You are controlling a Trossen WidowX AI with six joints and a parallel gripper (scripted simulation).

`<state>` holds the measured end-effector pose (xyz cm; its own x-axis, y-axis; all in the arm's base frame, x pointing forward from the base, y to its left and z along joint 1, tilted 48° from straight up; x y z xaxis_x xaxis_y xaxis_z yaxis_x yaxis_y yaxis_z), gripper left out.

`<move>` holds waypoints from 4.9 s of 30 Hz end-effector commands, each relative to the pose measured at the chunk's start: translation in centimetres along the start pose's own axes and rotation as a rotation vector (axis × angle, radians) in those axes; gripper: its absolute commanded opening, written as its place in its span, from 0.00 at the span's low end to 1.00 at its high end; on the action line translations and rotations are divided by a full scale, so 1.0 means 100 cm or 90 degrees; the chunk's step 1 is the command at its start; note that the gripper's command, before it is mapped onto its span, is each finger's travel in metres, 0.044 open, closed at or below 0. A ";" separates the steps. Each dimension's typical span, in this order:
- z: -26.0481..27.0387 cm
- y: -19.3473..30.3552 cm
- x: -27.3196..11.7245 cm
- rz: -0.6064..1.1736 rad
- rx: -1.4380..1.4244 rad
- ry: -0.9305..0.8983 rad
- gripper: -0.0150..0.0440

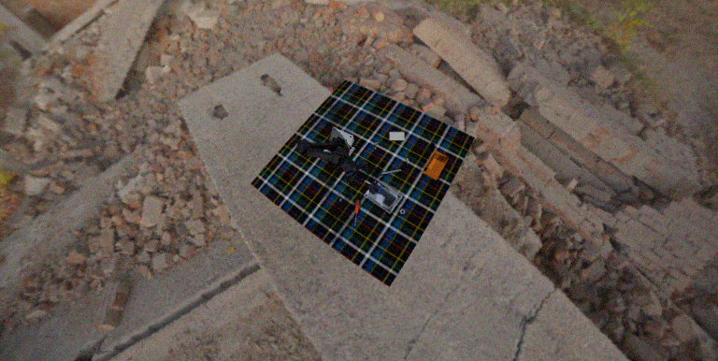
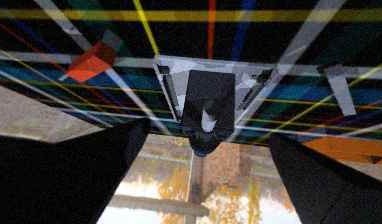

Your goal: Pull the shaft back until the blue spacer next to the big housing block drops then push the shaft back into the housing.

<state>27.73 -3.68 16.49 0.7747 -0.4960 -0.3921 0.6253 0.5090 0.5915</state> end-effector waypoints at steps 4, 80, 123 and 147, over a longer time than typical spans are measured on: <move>-0.001 0.000 0.001 -0.001 0.000 0.003 1.00; -0.002 0.001 0.044 0.000 0.000 0.002 1.00; -0.002 0.001 0.061 0.001 0.000 0.002 1.00; -0.001 0.001 0.060 0.000 0.004 -0.001 0.29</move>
<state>32.47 -6.57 14.07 0.7753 -0.4953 -0.3918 0.6240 0.5053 0.5960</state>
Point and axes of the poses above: the point midway between the two fingers, 35 mm back from their tips, its own x axis out along the fingers, its own z axis across the jaws, y = z × x, the point moved 4 cm from there along -x, back along the fingers, and after that the axes turned 4 degrees about x, right-handed, at the moved point
